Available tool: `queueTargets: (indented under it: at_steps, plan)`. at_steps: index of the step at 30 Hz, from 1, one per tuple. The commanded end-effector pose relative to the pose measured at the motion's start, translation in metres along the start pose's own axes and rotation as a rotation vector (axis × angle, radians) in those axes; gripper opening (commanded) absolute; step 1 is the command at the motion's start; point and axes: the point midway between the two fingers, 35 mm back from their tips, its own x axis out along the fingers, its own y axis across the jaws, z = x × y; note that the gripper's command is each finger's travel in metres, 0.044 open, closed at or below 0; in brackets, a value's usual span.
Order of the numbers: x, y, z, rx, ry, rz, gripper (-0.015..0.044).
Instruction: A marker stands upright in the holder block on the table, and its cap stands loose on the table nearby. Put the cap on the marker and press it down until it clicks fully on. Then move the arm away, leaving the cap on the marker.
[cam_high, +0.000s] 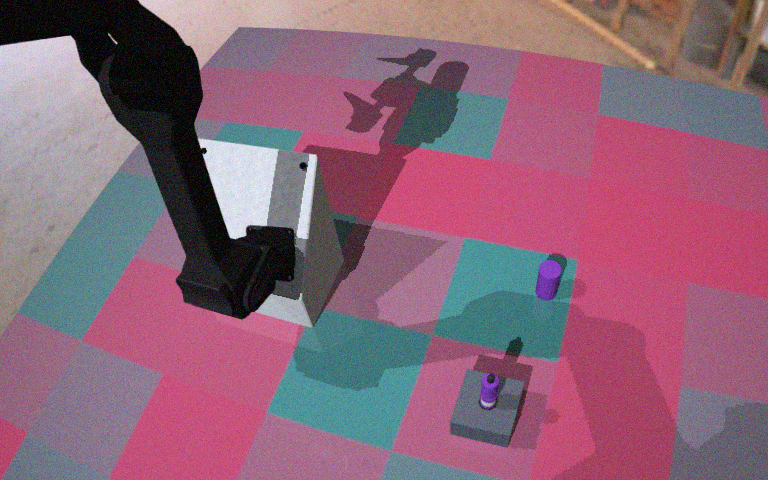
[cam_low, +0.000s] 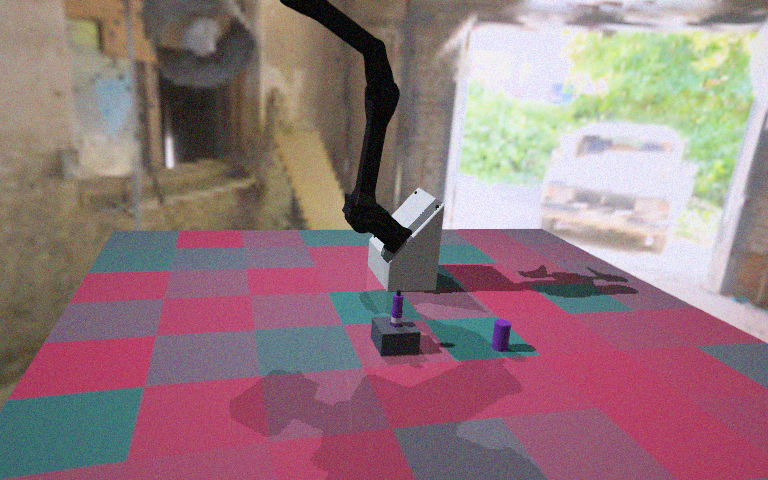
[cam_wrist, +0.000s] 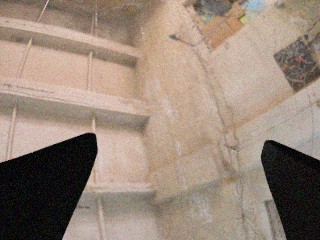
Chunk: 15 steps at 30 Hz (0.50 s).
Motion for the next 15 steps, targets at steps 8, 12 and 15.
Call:
queueTargets:
  at_steps: [8, 12, 15]
  plan:
    - [0.018, -0.065, -0.022, -0.137, 0.096, -0.123, 0.0246]
    - [0.018, -0.120, -0.041, -0.284, 0.180, -0.205, 0.0246]
    - [0.010, -0.164, -0.058, -0.389, 0.276, -0.263, 0.0246]
